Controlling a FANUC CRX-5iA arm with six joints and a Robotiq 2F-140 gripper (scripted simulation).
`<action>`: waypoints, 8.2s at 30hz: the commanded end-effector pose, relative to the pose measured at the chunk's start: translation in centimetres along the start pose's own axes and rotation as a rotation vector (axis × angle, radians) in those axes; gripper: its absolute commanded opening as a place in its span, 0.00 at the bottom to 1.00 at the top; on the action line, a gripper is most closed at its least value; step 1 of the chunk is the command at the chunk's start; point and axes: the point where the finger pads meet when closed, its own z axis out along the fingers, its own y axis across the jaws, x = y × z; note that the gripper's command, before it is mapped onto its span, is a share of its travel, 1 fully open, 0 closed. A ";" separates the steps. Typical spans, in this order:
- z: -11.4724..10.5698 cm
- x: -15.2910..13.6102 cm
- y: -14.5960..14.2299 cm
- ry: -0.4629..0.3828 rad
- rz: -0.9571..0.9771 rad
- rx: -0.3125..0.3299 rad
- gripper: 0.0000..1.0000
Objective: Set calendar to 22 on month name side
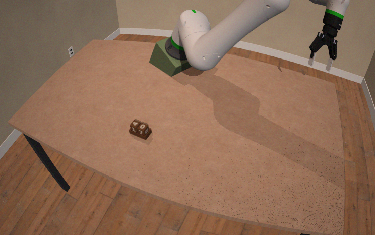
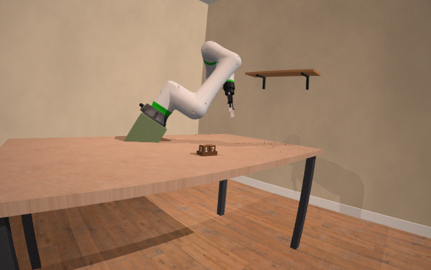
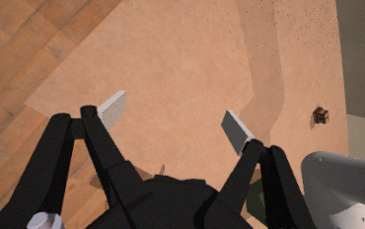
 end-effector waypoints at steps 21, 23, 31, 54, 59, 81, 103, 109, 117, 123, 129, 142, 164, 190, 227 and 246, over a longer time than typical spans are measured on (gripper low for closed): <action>15.8 13.6 18.2 -0.255 0.039 -0.224 1.00; 15.8 13.6 18.2 -0.255 0.039 -0.224 1.00; 19.6 16.2 26.3 -0.353 0.070 -0.257 1.00; 24.8 18.0 47.5 -0.563 0.183 -0.239 1.00; 25.2 17.4 53.5 -0.605 0.222 -0.213 1.00; 23.4 10.9 72.8 -0.654 0.383 -0.060 1.00; 25.5 -3.6 78.5 -0.376 0.667 0.208 1.00; 25.6 -5.4 79.1 -0.304 0.718 0.218 1.00; 25.6 -5.7 79.2 -0.291 0.726 0.219 1.00; 25.6 -5.7 79.2 -0.291 0.726 0.219 1.00; 25.6 -5.7 79.2 -0.289 0.710 0.221 1.00; 26.4 -5.8 79.0 -0.234 0.304 0.271 1.00; 27.7 -6.0 78.6 -0.133 -0.353 0.333 1.00; 28.6 -6.2 78.2 -0.052 -0.827 0.363 0.29; 28.7 -6.2 78.2 -0.052 -0.827 0.363 0.29; 30.3 -6.5 77.7 -0.051 -0.828 0.363 0.29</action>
